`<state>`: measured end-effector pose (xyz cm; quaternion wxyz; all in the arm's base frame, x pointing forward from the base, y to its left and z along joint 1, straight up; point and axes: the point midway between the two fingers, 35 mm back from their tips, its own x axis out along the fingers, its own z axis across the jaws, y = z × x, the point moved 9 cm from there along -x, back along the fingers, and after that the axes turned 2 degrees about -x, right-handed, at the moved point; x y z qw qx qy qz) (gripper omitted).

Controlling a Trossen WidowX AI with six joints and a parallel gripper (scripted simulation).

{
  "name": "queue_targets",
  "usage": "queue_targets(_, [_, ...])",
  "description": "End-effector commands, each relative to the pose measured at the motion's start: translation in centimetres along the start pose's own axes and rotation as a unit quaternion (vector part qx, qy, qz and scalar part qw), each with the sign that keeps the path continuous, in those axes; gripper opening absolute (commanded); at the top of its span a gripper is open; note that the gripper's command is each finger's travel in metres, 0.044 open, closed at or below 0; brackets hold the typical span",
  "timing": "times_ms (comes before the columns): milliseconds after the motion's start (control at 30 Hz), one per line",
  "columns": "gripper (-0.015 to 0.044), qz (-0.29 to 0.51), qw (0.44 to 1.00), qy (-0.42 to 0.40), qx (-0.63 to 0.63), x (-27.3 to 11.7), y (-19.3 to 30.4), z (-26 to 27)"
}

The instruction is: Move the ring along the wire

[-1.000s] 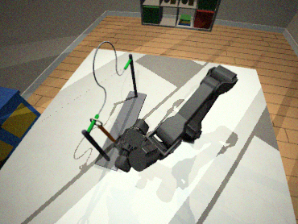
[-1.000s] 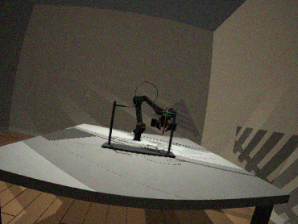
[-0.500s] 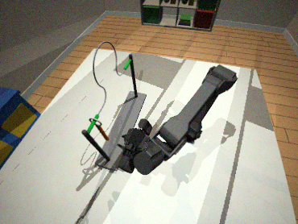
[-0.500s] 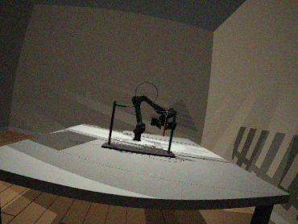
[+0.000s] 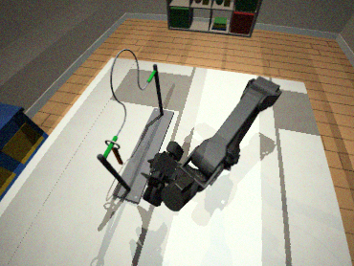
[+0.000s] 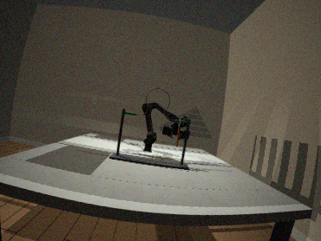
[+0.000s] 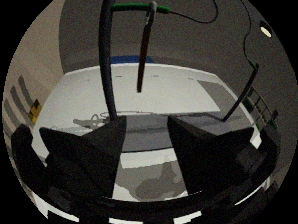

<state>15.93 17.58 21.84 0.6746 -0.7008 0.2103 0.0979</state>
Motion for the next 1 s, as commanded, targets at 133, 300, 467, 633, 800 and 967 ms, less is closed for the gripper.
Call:
queue_targets(133, [0.0396, -0.007, 1.000, -0.006, 0.000, -3.84, -0.18, -0.16])
queue_targets(300, [0.0440, -0.007, 1.000, -0.006, 0.000, -3.84, -0.18, -0.16])
queue_targets(467, [0.0440, -0.007, 1.000, -0.006, 0.000, -3.84, -0.18, -0.16])
queue_targets(633, [0.0440, -0.007, 1.000, -0.006, 0.000, -3.84, -0.18, -0.16])
queue_targets(800, [0.0440, -0.007, 1.000, -0.006, 0.000, -3.84, -0.18, -0.16])
queue_targets(967, [0.0440, -0.007, 1.000, -0.006, 0.000, -3.84, -0.18, -0.16])
